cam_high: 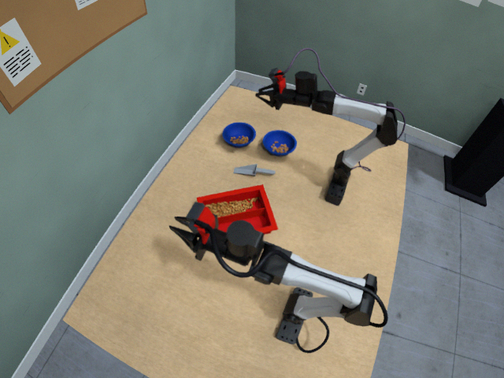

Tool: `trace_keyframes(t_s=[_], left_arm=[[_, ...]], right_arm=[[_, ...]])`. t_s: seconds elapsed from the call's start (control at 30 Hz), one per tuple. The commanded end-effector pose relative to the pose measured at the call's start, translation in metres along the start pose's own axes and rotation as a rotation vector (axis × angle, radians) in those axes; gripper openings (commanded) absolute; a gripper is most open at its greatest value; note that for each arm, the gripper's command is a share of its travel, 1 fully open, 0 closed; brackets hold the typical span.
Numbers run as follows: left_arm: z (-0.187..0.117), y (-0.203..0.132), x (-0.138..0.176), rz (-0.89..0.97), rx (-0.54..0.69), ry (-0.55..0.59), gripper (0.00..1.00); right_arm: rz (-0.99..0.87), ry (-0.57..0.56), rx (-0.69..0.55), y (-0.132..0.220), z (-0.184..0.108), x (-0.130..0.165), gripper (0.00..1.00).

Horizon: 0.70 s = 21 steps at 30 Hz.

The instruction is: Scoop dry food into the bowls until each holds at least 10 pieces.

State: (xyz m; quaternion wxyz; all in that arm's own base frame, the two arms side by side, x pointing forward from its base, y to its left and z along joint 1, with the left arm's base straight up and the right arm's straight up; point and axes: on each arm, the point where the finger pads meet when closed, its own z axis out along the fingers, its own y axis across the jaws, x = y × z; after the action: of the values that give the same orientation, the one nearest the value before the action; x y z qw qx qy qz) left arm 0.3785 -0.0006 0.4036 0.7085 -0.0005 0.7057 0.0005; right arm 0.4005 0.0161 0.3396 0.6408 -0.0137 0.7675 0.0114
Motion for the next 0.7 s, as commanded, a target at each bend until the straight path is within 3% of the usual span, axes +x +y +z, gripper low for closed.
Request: trace_keyframes(t_s=[0.0, 0.1, 0.37, 0.43, 0.67], left_arm=[[-0.002, 0.002, -0.007, 0.005, -0.009, -0.025, 0.27], [-0.001, 0.002, -0.006, 0.006, -0.01, -0.02, 0.27], [-0.001, -0.003, -0.004, 0.007, 0.006, -0.011, 0.27], [0.0, -0.003, -0.002, 0.006, 0.006, -0.004, 0.27], [0.0, -0.003, -0.002, 0.006, 0.006, -0.004, 0.27]], right_arm=[[-0.004, -0.174, 0.024, -0.011, -0.021, -0.062, 0.32], [-0.004, -0.225, 0.038, -0.016, -0.028, -0.079, 0.32], [-0.005, -0.187, 0.021, -0.01, -0.03, -0.069, 0.32], [-0.003, -0.252, 0.044, -0.017, -0.039, -0.089, 0.32], [-0.003, -0.249, 0.048, -0.019, -0.038, -0.089, 0.32]])
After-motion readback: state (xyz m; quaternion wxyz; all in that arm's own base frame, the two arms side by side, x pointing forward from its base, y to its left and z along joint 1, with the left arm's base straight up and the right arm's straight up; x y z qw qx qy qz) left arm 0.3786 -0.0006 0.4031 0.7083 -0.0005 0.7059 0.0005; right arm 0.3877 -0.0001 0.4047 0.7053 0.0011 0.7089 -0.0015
